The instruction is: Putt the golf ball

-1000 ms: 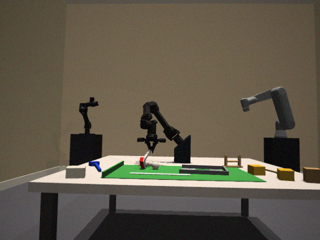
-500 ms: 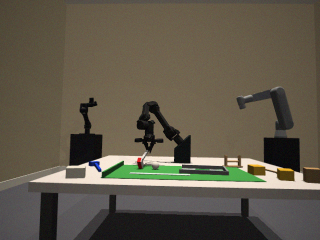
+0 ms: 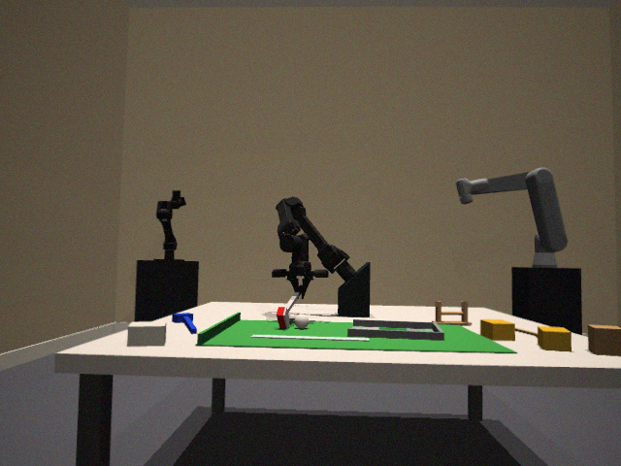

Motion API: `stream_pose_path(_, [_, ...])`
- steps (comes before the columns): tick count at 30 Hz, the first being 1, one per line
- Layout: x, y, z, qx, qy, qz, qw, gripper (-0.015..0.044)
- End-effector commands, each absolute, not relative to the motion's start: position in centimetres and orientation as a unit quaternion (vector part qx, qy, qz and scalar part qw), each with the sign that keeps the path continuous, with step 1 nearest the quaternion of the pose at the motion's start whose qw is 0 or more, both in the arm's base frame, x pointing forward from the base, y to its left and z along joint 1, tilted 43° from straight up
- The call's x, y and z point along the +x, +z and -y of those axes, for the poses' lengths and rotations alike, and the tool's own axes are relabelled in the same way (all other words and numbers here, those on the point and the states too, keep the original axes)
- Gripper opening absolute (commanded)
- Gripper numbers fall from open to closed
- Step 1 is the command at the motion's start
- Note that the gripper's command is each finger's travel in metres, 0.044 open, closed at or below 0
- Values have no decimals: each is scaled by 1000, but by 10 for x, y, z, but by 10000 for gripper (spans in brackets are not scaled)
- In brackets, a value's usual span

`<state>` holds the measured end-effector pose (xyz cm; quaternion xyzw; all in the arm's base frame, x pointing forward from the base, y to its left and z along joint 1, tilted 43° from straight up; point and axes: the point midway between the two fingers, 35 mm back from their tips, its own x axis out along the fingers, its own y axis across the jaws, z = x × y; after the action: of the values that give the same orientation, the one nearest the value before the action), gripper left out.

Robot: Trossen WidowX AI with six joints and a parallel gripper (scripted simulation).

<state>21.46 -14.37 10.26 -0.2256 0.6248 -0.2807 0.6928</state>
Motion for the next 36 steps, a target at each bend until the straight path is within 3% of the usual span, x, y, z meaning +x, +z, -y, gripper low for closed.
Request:
stream_pose_path(1, [215, 71, 111, -230, -274, -630, 689, 0])
stream_pose_path(8, [210, 46, 80, -239, -279, -625, 689, 0])
stream_pose_path(21, [207, 86, 42, -238, -277, -626, 689, 0])
stream_pose_path(36, [207, 82, 45, -241, -276, -628, 686, 0])
